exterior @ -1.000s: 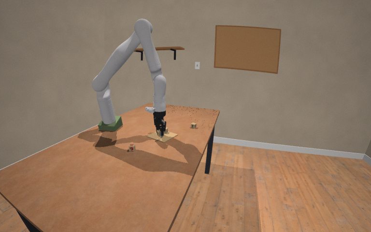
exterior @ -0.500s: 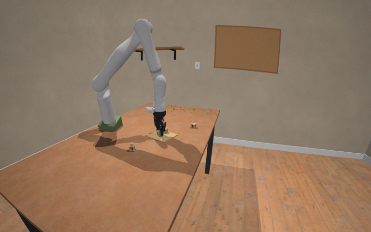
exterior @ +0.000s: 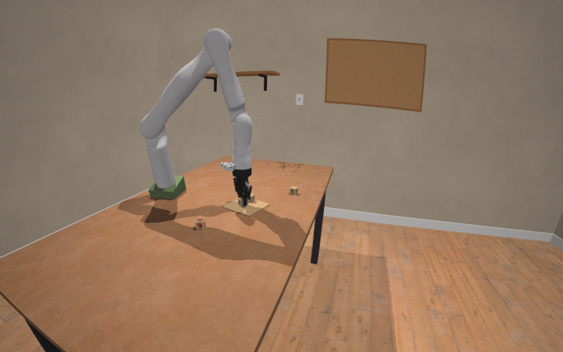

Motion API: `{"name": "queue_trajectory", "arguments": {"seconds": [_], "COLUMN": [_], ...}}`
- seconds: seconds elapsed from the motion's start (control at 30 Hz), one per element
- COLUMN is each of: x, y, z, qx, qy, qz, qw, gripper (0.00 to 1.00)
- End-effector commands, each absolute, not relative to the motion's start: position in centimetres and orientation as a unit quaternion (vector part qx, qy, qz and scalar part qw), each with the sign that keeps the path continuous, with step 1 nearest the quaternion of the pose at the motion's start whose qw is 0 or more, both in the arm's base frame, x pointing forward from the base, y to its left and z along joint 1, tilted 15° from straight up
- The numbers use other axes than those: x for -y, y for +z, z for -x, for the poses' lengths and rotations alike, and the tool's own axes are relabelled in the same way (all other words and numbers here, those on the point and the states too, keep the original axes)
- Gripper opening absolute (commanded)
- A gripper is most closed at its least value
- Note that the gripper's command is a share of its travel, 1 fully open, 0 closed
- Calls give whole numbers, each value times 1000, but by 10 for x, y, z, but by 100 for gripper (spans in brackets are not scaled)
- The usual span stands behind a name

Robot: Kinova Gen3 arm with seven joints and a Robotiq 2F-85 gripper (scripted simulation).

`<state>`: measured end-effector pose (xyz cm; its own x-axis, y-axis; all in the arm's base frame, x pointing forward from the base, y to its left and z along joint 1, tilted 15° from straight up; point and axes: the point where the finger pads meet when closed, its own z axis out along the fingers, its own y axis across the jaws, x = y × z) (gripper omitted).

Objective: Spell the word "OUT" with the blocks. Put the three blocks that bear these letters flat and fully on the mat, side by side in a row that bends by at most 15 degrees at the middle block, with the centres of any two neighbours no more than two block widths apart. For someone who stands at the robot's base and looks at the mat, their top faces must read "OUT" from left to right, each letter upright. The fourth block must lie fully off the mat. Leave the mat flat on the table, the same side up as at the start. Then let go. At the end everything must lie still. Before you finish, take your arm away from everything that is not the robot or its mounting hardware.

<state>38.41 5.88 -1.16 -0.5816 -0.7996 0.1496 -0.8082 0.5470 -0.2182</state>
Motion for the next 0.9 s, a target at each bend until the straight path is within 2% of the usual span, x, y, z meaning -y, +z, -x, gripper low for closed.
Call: {"name": "queue_trajectory", "arguments": {"seconds": [0.0,0.87], "x": [-59,-60], "y": [-11,-8], "z": [-384,-384], "qx": [879,879], "qy": [132,132], "qz": [-457,-457], "qw": [16,16], "gripper": [26,26]}}
